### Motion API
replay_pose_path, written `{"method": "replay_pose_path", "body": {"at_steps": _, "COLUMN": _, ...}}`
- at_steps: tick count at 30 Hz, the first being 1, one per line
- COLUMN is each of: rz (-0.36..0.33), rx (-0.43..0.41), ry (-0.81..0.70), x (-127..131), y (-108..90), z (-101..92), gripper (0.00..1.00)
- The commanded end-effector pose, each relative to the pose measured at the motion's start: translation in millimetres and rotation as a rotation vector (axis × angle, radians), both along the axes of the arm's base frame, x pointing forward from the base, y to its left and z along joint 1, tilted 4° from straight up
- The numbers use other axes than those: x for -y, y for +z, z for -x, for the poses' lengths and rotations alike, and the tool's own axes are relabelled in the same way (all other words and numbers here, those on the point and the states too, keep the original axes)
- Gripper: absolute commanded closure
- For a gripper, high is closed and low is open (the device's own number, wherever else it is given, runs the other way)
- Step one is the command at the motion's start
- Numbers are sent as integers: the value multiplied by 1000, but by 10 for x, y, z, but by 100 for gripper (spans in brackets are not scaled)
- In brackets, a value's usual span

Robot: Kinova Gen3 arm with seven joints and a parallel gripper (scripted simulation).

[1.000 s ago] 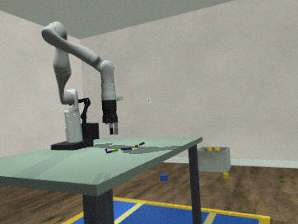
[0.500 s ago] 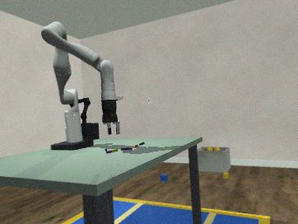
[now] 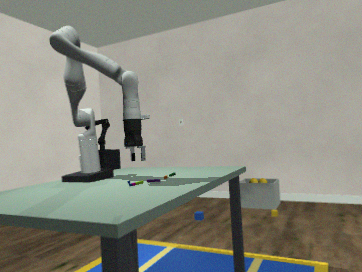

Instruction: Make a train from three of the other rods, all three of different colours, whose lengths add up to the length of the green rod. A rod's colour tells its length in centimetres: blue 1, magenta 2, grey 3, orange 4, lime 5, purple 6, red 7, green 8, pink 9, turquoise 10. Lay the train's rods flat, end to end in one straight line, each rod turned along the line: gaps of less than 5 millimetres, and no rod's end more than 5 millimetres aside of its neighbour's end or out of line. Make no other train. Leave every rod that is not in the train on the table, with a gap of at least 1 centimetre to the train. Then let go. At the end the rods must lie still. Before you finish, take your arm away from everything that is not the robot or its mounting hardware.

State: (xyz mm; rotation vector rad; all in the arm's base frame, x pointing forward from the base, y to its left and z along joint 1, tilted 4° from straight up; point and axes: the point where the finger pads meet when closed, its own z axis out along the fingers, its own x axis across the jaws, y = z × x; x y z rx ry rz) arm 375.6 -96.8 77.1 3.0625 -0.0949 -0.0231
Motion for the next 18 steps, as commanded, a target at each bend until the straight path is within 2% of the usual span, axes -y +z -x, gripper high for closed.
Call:
{"method": "replay_pose_path", "body": {"at_steps": 1, "rz": 3, "rx": 3, "ry": -1, "x": 12, "y": 145, "z": -11, "gripper": 0}}
{"method": "replay_pose_path", "body": {"at_steps": 6, "rz": 2, "rx": 3, "ry": -2, "x": -8, "y": 410, "z": -15, "gripper": 0}}
{"method": "replay_pose_path", "body": {"at_steps": 8, "rz": 2, "rx": 3, "ry": -2, "x": -8, "y": 410, "z": -15, "gripper": 0}}
{"method": "replay_pose_path", "body": {"at_steps": 14, "rz": 2, "rx": 3, "ry": -2, "x": -30, "y": 713, "z": -18, "gripper": 0}}
{"method": "replay_pose_path", "body": {"at_steps": 18, "rz": 2, "rx": 3, "ry": -2, "x": -38, "y": 818, "z": -20, "gripper": 0}}
